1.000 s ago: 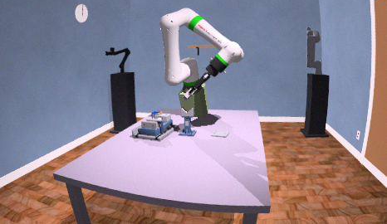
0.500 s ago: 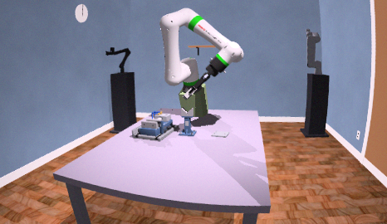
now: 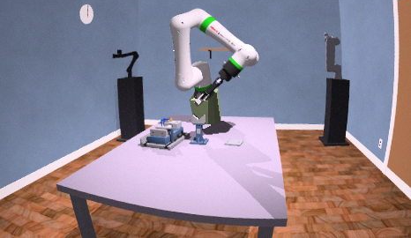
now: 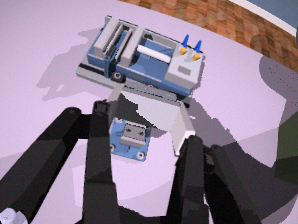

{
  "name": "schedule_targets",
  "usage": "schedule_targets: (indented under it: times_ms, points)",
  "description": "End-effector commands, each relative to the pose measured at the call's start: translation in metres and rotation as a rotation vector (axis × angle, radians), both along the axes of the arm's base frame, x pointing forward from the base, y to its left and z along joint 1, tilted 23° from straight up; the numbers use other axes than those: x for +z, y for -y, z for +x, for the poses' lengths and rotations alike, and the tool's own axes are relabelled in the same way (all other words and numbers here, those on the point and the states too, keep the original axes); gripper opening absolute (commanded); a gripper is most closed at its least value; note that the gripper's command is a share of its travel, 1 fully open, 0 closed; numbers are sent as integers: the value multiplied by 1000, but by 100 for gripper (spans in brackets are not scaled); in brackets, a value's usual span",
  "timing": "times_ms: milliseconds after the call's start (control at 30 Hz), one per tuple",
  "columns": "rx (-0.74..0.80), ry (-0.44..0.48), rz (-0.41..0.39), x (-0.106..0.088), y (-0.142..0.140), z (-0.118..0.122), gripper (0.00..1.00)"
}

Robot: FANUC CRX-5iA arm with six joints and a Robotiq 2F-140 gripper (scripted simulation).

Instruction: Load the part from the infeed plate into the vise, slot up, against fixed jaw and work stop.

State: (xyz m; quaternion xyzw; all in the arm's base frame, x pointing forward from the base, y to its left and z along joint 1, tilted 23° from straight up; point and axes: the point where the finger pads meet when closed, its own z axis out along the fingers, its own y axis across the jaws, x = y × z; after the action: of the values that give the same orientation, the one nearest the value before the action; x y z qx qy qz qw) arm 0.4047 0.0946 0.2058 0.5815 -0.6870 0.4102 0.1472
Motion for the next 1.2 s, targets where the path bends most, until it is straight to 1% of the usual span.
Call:
schedule_targets:
  times_ms: [0,500,1167]
  points:
    - [0,0,0,0,0,0,0]
    - [0,0,0,-4,0,2,0]
    - [0,0,0,-17,1,7,0]
